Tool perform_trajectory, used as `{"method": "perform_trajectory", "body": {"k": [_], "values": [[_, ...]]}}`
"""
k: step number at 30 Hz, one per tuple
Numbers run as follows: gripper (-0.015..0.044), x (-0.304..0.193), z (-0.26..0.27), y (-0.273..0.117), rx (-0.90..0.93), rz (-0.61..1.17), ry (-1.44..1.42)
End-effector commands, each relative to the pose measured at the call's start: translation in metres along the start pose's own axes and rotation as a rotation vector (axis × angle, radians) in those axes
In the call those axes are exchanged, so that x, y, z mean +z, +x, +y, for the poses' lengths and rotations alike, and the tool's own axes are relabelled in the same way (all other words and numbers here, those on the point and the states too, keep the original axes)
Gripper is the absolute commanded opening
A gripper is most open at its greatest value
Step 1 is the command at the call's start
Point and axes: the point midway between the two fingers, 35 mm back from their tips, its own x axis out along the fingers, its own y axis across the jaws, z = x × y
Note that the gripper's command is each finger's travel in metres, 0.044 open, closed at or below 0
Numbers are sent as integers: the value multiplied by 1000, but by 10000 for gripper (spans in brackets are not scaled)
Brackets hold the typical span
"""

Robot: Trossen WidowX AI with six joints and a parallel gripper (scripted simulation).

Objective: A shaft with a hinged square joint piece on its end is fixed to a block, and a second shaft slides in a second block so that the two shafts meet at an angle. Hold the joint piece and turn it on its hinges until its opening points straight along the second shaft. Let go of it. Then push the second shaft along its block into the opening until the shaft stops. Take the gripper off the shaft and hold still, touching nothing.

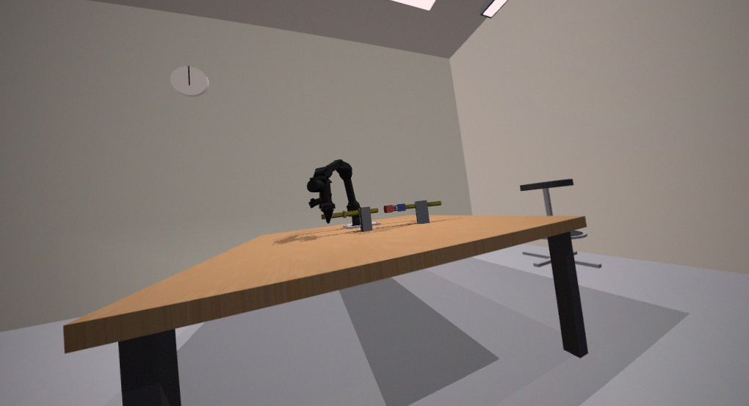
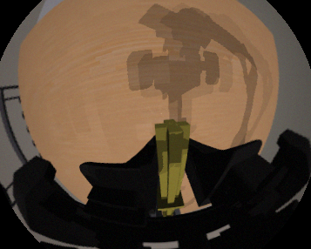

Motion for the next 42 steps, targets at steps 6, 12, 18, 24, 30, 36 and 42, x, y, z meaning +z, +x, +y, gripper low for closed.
{"method": "perform_trajectory", "body": {"k": [6, 12, 18, 24, 30, 36, 42], "values": [[67, 1, 0, 0, 20, -3, 4], [60, 0, 0, 0, 34, 0, 3], [20, 0, 0, 0, 34, 0, 3], [0, -1, 0, 0, 36, -1, 3], [0, -9, 0, 0, 48, -1, 4], [0, -19, 0, 0, 54, -1, 4], [0, -28, 0, 1, 57, -1, 4]]}}
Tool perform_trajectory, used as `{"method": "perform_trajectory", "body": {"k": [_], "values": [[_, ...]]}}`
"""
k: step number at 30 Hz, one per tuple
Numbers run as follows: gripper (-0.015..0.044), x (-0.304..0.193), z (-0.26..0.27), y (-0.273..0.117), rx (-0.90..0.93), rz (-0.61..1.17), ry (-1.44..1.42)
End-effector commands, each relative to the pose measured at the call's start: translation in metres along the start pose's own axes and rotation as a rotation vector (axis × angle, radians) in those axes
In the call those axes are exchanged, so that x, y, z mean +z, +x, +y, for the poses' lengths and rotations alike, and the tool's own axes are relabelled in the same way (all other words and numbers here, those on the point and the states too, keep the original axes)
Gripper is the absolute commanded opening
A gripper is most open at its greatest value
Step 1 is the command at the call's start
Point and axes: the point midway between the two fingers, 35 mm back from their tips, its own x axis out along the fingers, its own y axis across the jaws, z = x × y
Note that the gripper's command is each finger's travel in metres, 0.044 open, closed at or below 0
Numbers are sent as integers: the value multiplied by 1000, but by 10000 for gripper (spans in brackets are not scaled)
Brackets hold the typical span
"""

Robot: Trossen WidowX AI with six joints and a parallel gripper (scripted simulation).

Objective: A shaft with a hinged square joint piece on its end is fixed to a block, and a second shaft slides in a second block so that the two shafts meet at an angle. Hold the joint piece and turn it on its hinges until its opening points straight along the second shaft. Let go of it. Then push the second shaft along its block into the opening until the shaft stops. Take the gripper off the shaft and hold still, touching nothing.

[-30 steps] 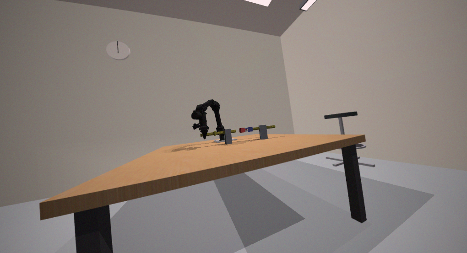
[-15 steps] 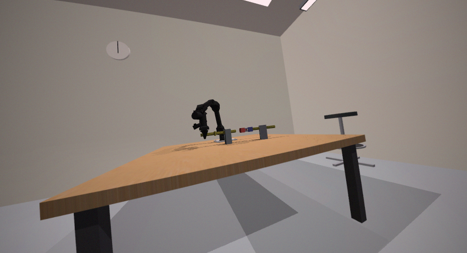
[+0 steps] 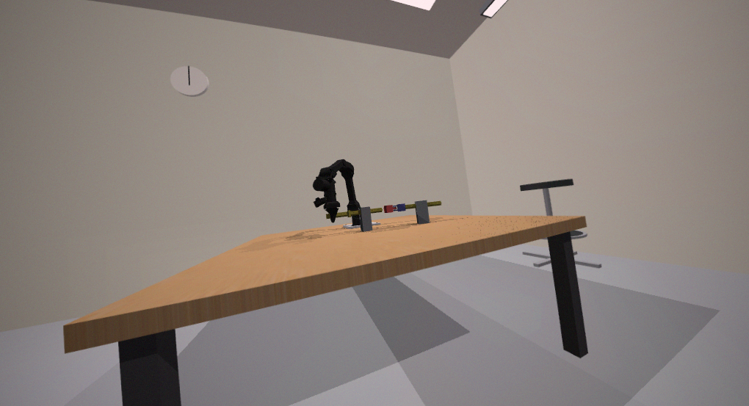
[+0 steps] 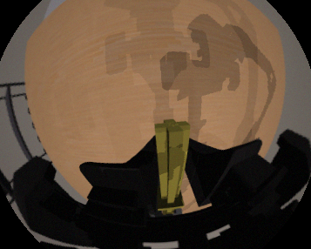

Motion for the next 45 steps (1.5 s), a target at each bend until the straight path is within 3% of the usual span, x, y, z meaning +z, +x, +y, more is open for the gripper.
{"method": "perform_trajectory", "body": {"k": [1, 45], "values": [[0, -6, 0, 0, 4, -3, 4], [0, -55, 1, 0, 3, 3, 2]]}}
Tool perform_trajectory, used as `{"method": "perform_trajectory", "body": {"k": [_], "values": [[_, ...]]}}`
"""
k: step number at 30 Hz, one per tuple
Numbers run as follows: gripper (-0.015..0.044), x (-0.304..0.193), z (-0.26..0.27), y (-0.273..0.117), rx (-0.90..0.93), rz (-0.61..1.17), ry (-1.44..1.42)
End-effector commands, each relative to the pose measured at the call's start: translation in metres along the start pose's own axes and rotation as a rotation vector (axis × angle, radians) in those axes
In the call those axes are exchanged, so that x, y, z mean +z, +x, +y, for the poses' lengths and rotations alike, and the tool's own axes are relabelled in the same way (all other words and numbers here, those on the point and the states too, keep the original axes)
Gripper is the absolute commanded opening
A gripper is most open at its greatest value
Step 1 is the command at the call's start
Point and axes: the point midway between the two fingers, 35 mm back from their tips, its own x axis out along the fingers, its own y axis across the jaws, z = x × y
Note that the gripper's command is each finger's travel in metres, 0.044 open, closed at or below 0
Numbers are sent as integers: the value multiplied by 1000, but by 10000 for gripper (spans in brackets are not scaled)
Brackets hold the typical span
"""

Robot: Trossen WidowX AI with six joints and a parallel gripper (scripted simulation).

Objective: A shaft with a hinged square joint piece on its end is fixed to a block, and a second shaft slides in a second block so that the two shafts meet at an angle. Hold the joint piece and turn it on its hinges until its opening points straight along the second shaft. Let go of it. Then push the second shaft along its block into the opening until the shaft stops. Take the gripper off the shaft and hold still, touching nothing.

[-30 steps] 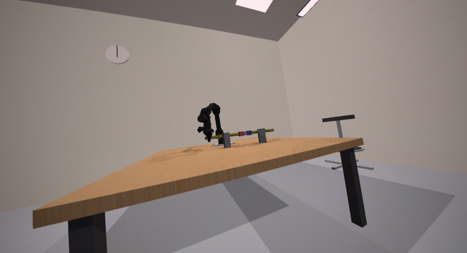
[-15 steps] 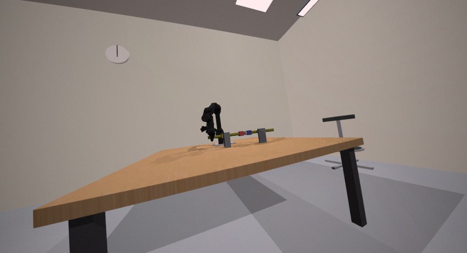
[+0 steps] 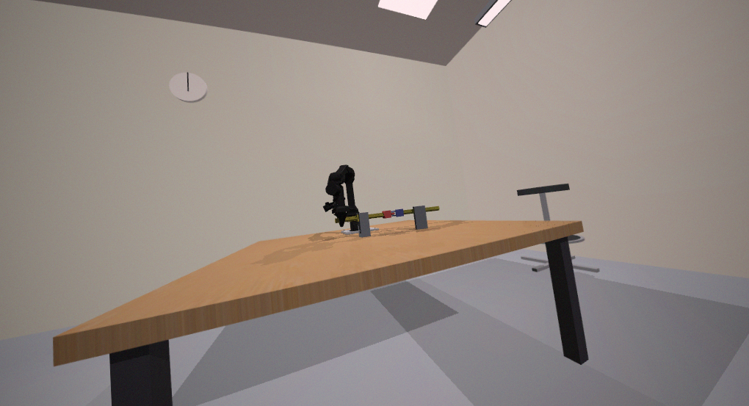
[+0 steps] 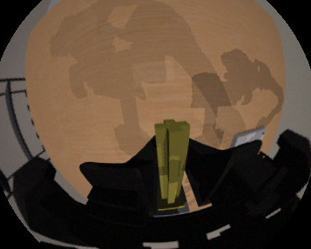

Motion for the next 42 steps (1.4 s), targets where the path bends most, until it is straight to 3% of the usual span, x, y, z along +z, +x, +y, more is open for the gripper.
{"method": "perform_trajectory", "body": {"k": [1, 4, 9, 23, 34, 38, 42], "values": [[0, 0, 0, 0, -1, 2, -3], [67, 0, 0, 0, -1, 2, -3], [67, 0, 0, 0, -1, 2, -3], [434, 0, 0, 0, -1, 2, -3], [440, 0, 0, 0, -1, 2, -3], [440, 1, 0, -27, 1, 0, 0], [440, 1, 0, -30, 2, -1, 0]]}}
